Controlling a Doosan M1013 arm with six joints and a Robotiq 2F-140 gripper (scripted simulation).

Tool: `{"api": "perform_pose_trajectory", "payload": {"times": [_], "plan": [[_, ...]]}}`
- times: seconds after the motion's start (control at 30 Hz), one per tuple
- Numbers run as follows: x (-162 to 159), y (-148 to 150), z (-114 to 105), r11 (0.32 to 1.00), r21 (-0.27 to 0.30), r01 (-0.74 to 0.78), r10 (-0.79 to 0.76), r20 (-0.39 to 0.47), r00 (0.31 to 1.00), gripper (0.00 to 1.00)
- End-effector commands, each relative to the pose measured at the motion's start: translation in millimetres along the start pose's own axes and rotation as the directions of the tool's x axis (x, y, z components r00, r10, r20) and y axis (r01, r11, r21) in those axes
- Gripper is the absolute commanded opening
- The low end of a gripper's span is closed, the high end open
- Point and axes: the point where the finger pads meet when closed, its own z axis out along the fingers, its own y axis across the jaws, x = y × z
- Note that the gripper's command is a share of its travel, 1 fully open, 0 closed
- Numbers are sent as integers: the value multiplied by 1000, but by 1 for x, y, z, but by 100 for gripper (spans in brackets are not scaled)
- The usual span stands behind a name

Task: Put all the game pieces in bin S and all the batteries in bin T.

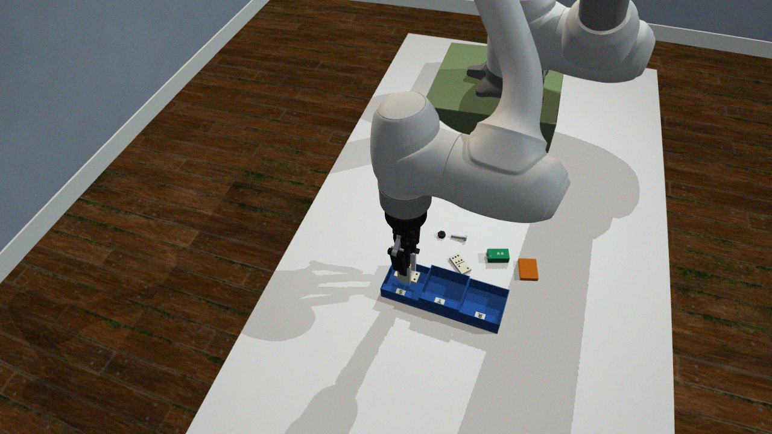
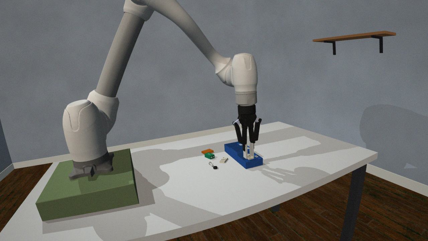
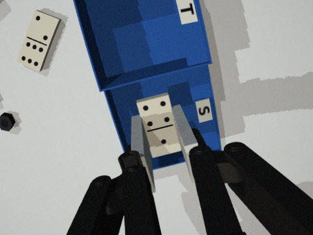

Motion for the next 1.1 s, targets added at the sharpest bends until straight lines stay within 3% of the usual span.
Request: {"api": "perform_pose_trajectory", "payload": {"times": [0.0,0.7,0.73,1.07], "plan": [[0,0,8,1000,0,0,0,0,1000,13],[0,-1,17,1000,0,0,0,0,1000,13],[0,-1,17,1000,0,0,0,0,1000,19],[0,-1,17,1000,0,0,0,0,1000,19]]}}
